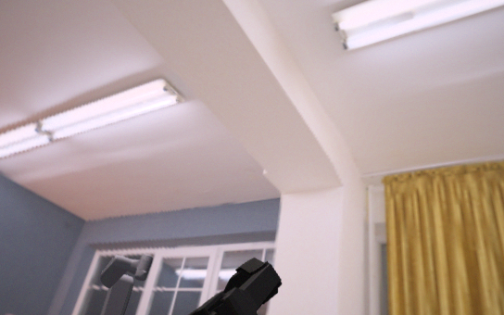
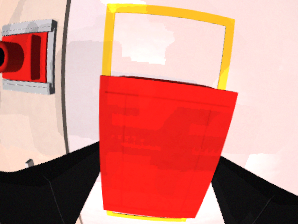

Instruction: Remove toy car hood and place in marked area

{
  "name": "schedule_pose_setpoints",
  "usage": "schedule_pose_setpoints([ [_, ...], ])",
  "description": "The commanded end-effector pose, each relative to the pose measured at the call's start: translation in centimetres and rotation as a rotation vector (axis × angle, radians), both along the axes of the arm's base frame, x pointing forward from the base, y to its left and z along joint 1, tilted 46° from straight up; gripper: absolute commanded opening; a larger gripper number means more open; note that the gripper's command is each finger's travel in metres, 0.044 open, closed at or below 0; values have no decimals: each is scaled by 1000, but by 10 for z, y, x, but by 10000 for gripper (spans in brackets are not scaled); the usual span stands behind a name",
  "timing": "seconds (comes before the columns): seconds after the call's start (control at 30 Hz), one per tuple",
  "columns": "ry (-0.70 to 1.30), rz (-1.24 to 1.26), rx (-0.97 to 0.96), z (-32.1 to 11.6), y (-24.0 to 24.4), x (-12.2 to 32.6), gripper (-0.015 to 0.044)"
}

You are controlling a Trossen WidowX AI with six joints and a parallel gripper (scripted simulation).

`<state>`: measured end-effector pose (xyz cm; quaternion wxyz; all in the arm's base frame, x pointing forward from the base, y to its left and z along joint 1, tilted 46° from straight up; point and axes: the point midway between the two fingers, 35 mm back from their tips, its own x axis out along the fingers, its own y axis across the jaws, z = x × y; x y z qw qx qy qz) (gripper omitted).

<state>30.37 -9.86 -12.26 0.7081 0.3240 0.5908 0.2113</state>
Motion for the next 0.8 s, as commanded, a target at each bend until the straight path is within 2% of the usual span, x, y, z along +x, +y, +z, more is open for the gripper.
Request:
schedule_pose_setpoints([
  [0.0,0,0,0,0,0,0,420],
  [0.03,0,0,-1,2,-2,0,440],
  [0.3,0,0,2,48,-49,-15,440],
  [0.77,0,0,2,50,-50,-15,440],
])
